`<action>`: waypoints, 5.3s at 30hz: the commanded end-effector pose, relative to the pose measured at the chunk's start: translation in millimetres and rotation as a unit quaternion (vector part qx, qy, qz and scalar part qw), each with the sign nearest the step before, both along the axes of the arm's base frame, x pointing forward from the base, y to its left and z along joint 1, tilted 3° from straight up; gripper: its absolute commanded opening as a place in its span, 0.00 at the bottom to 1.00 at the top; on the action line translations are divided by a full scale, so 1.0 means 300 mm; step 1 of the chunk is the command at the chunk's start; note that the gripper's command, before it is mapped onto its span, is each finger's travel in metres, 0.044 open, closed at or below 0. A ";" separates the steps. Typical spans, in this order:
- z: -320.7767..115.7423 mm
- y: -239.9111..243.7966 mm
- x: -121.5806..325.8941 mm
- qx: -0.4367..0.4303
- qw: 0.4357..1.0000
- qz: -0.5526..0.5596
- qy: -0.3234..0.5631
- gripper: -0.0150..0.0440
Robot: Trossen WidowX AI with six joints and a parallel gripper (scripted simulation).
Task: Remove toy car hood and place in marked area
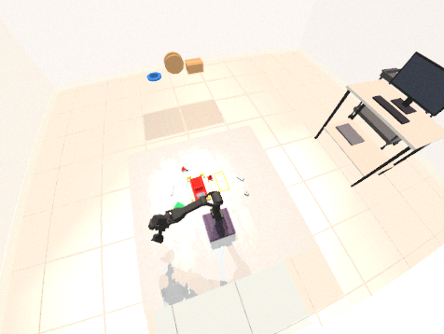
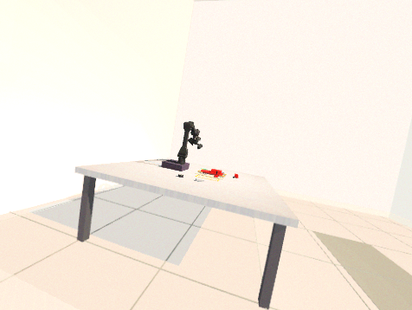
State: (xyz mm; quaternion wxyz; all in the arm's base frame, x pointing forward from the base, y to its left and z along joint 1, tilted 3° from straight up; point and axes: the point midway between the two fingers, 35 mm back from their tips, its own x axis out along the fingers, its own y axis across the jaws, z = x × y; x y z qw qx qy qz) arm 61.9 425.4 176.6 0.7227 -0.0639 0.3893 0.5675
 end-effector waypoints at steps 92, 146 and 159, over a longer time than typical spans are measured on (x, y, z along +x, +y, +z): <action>-0.327 -1.359 0.944 -0.339 0.743 -0.528 0.234 1.00; -0.431 -1.369 0.948 -0.339 0.743 -0.528 0.234 1.00; -0.444 -1.370 0.948 -0.339 0.743 -0.528 0.234 1.00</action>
